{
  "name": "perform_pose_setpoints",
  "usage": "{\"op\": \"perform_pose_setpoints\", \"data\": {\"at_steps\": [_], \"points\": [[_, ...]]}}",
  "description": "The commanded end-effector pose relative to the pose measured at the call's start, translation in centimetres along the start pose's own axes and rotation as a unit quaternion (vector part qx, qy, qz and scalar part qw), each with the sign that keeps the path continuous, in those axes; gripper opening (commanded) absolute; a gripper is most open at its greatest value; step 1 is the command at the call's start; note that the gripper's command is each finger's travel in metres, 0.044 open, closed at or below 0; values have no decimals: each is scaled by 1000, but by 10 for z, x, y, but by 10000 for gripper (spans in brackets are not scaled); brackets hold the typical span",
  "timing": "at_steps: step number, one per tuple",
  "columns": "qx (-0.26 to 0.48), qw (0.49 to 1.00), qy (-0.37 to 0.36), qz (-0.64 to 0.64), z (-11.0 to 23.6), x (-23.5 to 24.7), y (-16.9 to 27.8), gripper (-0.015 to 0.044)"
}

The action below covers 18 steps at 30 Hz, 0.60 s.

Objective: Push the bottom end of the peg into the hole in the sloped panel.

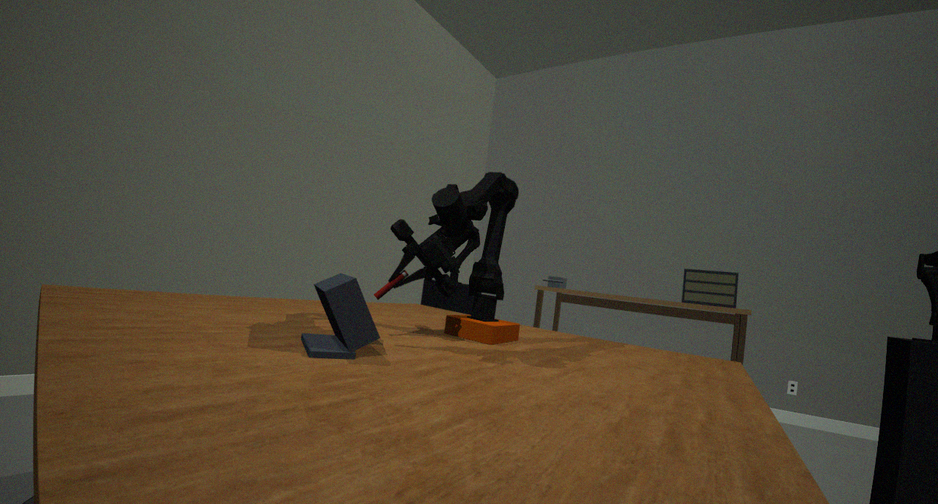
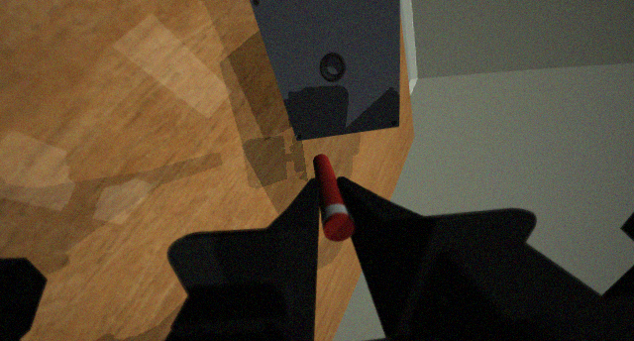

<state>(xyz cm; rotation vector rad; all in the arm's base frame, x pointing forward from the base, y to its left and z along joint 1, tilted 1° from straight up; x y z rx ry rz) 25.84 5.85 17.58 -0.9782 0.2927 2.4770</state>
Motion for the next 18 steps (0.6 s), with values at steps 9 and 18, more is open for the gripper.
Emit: {"op": "perform_pose_setpoints", "data": {"at_steps": [9, 18], "points": [[-16, 999, 33, 23, 9, 8, -6, 0], [-27, 997, 54, 39, 15, 16, -11, 0]]}}
Point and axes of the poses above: the point midway between the two fingers, 35 mm back from their tips, its own z axis back along the fingers, its own x axis across the jaws, y = z × x, the point moved 10 cm from there along z, back along the fingers, and after that the axes turned 8 degrees about z, right-handed, at the moved point
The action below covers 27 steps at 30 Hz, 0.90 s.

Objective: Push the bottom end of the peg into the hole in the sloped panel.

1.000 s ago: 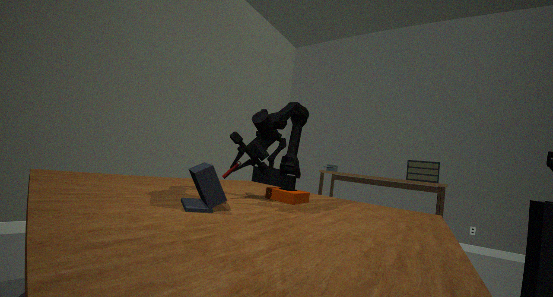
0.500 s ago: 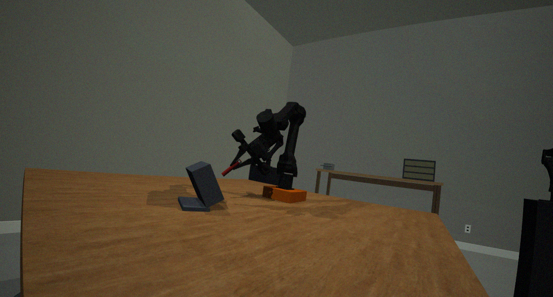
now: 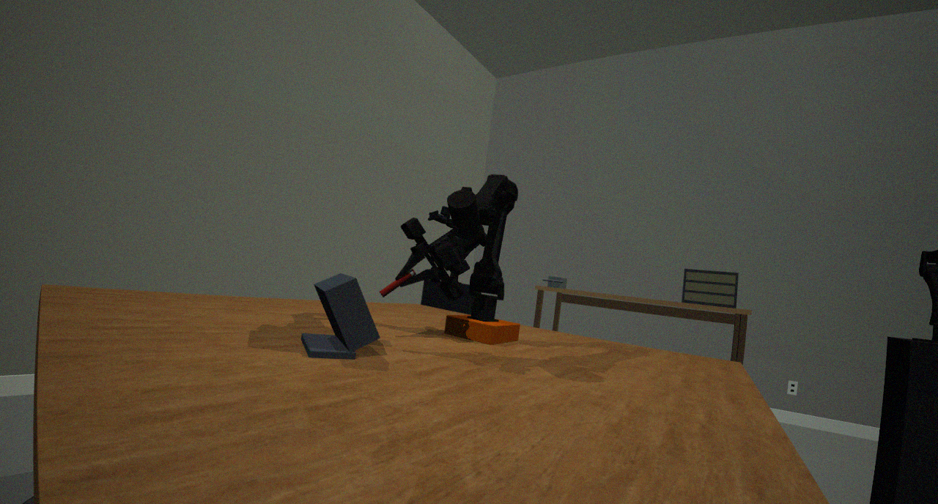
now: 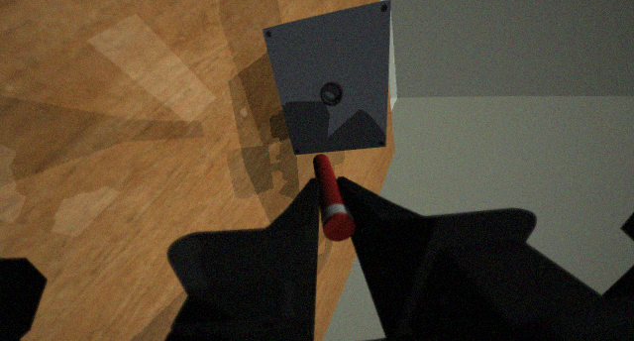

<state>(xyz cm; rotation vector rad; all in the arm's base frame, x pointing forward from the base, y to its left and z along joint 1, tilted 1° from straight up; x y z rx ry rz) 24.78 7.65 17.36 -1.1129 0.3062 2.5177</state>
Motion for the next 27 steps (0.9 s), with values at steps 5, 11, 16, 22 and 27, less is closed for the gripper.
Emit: {"op": "perform_pose_setpoints", "data": {"at_steps": [5, 11, 16, 22, 27], "points": [[-11, 1000, 23, 13, 7, 4, -3, 0], [-18, 999, 37, 23, 11, 9, -7, 0], [-24, 998, 49, 31, 15, 13, -9, 0], [-31, 997, 63, 40, 19, 17, -12, 0], [-37, 995, 74, 47, 23, 21, -14, 0]]}}
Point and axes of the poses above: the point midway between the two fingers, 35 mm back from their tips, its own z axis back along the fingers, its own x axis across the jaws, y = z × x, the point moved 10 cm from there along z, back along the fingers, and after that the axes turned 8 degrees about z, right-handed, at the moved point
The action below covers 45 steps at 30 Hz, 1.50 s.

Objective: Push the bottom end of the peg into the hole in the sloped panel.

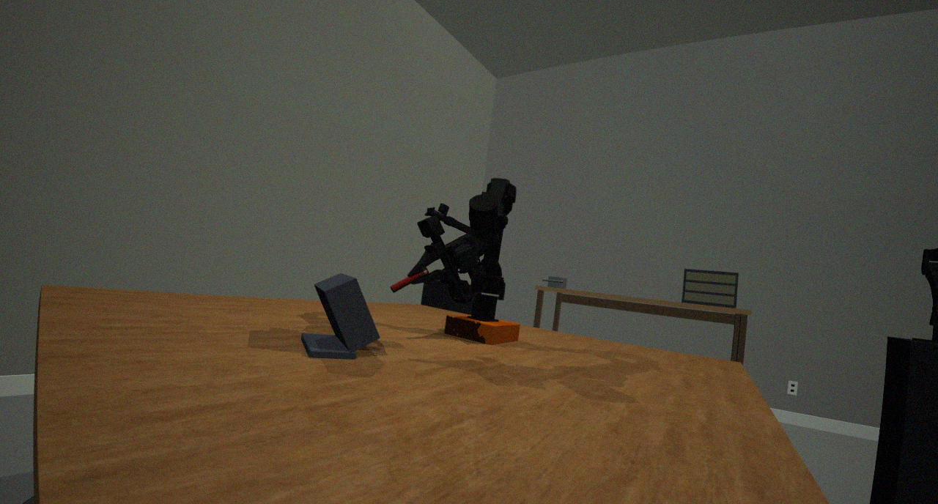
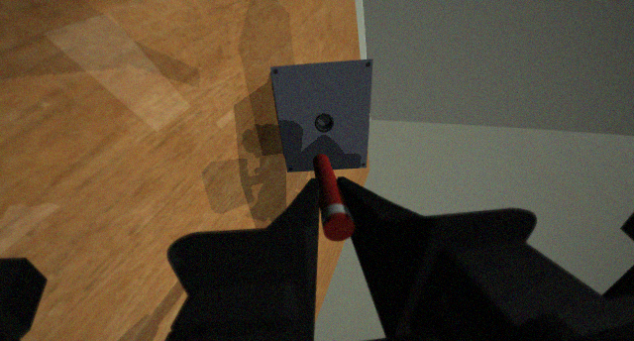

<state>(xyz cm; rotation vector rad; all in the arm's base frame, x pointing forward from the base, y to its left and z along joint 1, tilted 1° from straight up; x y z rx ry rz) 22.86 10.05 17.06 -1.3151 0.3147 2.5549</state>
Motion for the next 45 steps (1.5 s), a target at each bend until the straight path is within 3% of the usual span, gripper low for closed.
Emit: {"op": "perform_pose_setpoints", "data": {"at_steps": [1, 45], "points": [[-5, 1000, 13, 4, 5, 1, -1, 0], [-21, 999, 46, 15, -39, 4, -10, 0]]}}
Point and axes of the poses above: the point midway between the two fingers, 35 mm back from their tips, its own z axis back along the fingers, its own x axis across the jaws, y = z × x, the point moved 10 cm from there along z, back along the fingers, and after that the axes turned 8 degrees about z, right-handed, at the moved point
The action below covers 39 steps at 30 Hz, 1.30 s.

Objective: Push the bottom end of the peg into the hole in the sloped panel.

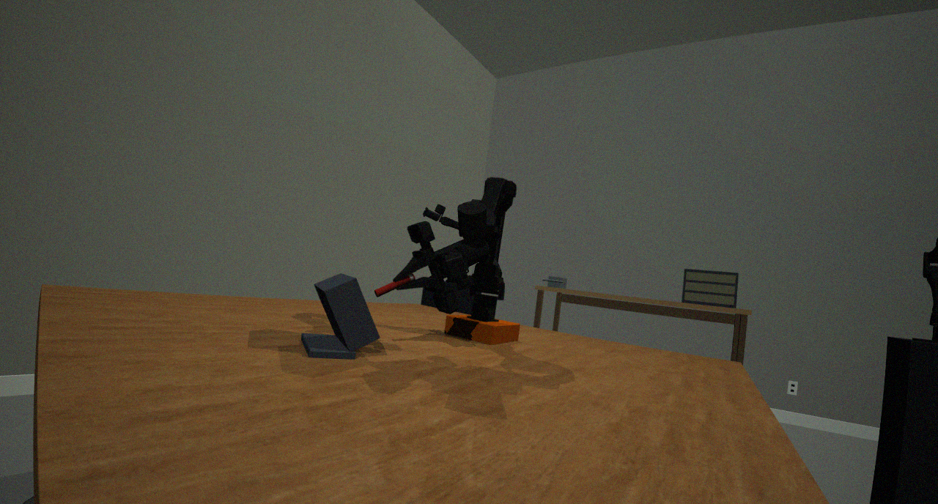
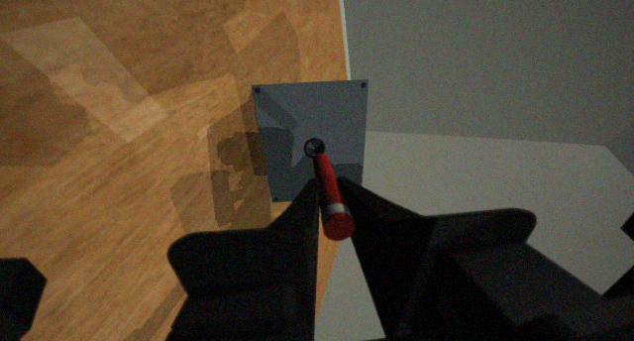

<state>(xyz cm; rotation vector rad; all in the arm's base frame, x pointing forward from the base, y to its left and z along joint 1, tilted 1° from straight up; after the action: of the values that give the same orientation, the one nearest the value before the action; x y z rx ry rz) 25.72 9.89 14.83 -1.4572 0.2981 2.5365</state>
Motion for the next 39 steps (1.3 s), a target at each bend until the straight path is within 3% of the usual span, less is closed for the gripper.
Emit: {"op": "perform_pose_setpoints", "data": {"at_steps": [1, 24, 39], "points": [[-1, 1000, 0, 3, -4, 3, 0, 0], [-1, 1000, 2, -2, -29, 3, 0, 0], [0, 1000, 2, -5, -25, 4, 1, 0]]}}
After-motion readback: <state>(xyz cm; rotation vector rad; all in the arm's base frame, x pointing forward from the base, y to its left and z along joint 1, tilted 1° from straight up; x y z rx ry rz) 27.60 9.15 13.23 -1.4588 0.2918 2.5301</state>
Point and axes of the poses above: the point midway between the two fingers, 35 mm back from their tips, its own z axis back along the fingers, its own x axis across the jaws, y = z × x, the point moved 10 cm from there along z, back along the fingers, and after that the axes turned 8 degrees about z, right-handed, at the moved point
